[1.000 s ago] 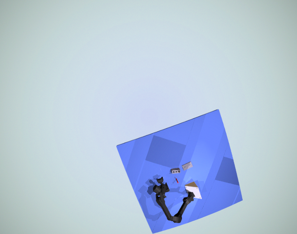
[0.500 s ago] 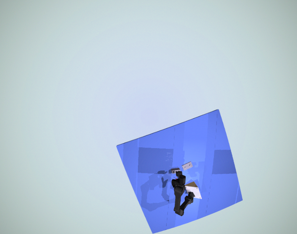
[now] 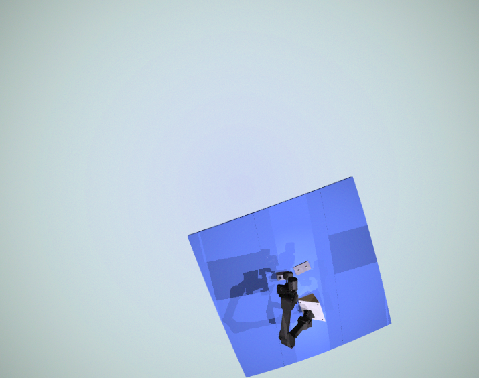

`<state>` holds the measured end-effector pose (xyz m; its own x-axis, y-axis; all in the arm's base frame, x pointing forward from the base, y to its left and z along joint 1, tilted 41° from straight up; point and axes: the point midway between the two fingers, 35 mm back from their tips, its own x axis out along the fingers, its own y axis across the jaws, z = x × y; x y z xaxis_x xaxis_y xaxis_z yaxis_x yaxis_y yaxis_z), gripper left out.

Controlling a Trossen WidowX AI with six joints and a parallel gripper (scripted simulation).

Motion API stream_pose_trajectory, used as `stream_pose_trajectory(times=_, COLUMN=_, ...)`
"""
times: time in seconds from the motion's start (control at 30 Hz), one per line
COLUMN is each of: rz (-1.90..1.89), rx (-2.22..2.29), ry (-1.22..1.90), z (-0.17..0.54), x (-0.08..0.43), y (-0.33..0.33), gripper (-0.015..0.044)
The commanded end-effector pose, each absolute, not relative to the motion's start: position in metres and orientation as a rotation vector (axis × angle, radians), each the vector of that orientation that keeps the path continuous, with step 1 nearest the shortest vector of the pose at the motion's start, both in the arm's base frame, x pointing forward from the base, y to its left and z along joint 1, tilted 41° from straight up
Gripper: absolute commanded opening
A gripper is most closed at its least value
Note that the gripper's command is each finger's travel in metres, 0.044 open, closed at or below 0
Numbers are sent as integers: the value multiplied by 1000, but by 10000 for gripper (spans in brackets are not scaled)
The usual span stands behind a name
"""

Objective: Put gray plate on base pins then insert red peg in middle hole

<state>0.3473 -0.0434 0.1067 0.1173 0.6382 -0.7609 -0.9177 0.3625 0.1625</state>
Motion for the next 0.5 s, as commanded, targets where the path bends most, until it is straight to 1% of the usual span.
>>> stream_pose_trajectory(times=0.0, rz=1171, rx=-389, ry=859, z=102, x=349, y=-38, gripper=440)
stream_pose_trajectory(times=0.47, rz=1171, rx=-390, ry=859, z=85, x=353, y=-24, gripper=440)
